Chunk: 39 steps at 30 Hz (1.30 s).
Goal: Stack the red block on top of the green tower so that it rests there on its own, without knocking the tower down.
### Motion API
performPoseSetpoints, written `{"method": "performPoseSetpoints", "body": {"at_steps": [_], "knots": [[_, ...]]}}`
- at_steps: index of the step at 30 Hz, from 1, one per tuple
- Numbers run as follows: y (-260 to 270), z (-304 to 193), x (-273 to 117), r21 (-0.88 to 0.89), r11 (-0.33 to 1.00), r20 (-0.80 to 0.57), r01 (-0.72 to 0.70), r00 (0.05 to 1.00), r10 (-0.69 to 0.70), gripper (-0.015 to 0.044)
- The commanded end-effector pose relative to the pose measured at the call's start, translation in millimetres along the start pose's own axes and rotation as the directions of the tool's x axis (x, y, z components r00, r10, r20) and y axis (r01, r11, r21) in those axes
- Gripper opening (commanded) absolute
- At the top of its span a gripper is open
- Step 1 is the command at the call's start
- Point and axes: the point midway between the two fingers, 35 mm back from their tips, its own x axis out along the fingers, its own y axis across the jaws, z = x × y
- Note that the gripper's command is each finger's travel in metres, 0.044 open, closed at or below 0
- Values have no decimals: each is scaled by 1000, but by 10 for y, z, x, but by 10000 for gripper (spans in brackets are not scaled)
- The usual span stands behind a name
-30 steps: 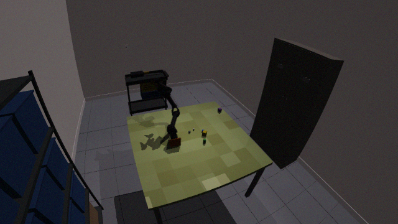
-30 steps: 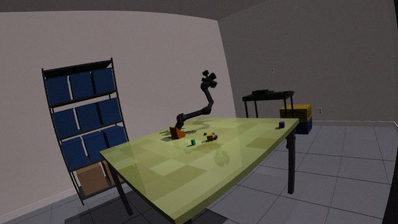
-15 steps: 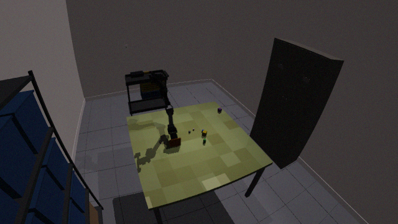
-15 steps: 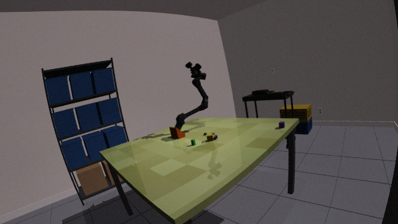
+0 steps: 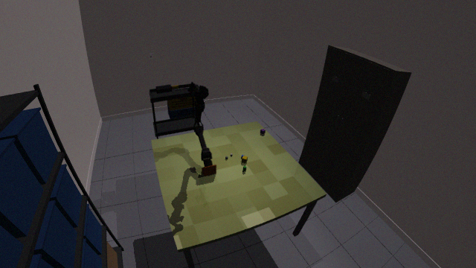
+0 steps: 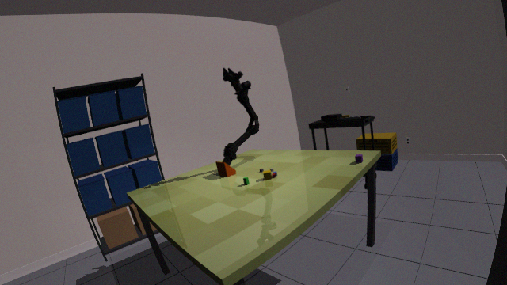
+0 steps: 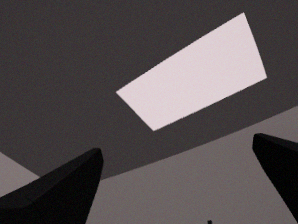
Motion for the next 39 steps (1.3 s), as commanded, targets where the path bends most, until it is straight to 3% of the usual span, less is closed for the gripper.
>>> {"method": "performPoseSetpoints", "body": {"at_steps": [1, 11, 18, 23, 31, 39], "knots": [[517, 158, 26, -14, 987, 54, -161, 985, 161, 440], [1916, 543, -252, -95, 824, 165, -558, 808, 566, 440], [2934, 906, -880, -168, 569, 231, -805, 529, 817, 440], [3550, 1119, -1547, -258, 319, 245, -912, 258, 935, 440], [4202, 1302, -2896, -412, -144, 182, -900, -236, 955, 440], [4355, 1263, -4297, -493, -556, 22, -669, -649, 761, 440]]}}
